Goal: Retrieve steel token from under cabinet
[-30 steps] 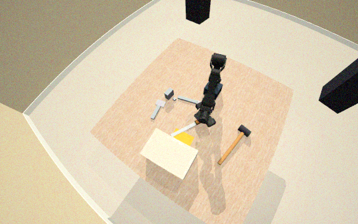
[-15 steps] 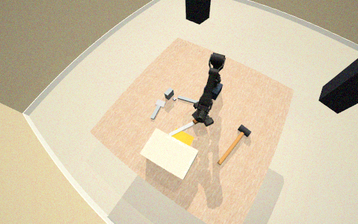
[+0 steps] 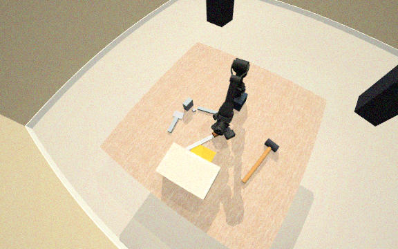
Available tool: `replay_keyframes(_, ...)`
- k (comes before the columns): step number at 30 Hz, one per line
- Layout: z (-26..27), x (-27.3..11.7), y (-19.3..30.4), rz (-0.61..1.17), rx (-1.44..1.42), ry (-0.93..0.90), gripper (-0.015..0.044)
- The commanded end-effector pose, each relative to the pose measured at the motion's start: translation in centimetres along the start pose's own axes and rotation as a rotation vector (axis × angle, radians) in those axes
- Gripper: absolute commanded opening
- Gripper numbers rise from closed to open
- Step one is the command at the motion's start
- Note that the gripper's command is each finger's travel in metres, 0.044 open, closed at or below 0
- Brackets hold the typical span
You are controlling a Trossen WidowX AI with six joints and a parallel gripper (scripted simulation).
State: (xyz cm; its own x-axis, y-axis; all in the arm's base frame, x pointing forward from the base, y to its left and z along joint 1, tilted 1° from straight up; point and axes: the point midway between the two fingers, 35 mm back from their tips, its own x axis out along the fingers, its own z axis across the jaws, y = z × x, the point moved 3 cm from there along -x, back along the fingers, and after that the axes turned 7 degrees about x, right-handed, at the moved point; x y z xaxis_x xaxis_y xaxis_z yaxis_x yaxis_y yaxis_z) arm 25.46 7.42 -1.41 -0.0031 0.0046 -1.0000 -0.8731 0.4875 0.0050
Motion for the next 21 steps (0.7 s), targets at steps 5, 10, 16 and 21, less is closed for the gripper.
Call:
replay_keyframes(5,-0.7,0.0,-0.6,-0.003,0.003,0.0,0.0)
replay_keyframes(10,-1.2,0.0,-0.9,-0.003,0.003,0.0,0.0)
replay_keyframes(16,-1.7,0.0,-1.3,-0.003,0.003,0.001,0.0)
replay_keyframes(21,-2.1,0.0,-1.6,-0.004,0.003,0.001,0.0)
